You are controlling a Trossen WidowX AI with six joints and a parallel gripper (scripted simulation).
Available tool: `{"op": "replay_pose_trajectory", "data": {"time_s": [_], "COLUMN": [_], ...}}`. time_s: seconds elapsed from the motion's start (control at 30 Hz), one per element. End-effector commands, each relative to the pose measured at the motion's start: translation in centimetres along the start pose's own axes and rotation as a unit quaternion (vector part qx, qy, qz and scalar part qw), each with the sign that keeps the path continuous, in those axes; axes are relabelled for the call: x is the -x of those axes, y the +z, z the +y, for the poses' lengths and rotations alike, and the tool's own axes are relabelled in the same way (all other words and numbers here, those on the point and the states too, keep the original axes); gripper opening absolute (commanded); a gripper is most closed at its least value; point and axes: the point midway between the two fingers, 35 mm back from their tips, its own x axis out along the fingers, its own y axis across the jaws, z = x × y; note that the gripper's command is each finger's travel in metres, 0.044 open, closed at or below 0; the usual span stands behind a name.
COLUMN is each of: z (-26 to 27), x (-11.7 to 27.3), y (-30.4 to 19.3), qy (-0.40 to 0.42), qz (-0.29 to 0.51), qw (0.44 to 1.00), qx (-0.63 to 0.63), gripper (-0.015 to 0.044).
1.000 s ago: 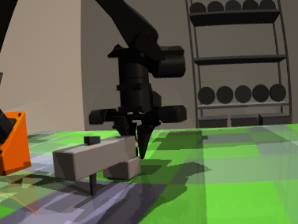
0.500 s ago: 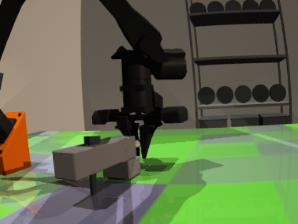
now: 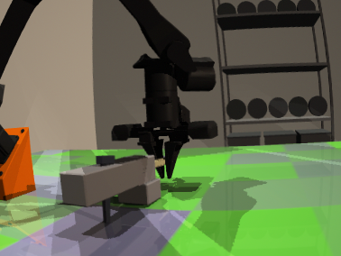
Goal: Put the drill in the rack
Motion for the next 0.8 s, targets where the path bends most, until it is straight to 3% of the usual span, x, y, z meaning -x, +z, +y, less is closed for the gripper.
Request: {"op": "replay_pose_trajectory", "data": {"time_s": [0.0,0.77], "z": [-0.2,-0.1], "x": [0.3,0.3], "y": [0.8,3.7], "qy": [-0.003,-0.003], "qz": [-0.004,-0.005], "qw": [1.000,1.000], "qx": [-0.003,-0.003], "gripper": [0.0000,0.0000]}}
